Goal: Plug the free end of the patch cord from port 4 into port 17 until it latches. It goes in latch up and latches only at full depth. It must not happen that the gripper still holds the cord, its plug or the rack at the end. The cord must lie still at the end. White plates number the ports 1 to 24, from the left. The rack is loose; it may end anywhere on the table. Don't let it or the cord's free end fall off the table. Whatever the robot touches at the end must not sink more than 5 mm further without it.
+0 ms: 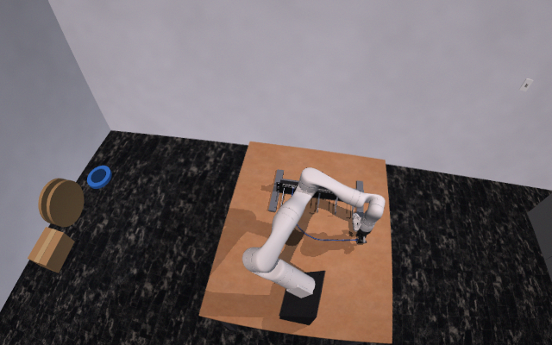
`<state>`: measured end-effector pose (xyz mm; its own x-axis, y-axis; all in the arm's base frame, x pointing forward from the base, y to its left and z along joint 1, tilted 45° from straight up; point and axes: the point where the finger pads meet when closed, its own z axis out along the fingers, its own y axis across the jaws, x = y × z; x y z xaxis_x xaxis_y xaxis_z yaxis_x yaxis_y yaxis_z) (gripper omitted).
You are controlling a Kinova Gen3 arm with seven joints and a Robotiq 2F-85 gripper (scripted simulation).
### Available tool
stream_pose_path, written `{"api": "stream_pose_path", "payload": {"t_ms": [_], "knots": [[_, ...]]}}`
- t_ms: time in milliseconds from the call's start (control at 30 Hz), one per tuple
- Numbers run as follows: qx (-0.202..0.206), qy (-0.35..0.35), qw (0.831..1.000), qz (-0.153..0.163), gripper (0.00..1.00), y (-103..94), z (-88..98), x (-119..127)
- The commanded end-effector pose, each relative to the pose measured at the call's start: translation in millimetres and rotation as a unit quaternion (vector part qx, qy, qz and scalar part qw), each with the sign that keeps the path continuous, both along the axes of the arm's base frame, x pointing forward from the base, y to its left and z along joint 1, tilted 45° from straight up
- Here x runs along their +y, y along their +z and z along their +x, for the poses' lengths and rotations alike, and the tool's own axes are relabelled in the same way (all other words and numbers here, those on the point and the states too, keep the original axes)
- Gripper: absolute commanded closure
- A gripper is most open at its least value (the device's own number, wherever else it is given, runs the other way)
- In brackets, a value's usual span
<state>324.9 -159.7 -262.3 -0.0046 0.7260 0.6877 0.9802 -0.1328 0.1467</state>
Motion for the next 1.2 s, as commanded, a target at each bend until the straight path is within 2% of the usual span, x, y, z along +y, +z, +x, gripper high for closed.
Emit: {"api": "stream_pose_path", "payload": {"t_ms": [0,1167], "knots": [[-0.005,0.004,1.000,-0.004,0.63,-2.3,2.7,-0.4],[-0.003,0.003,1.000,-0.004,0.63,-9.0,4.6,6.0]]}}
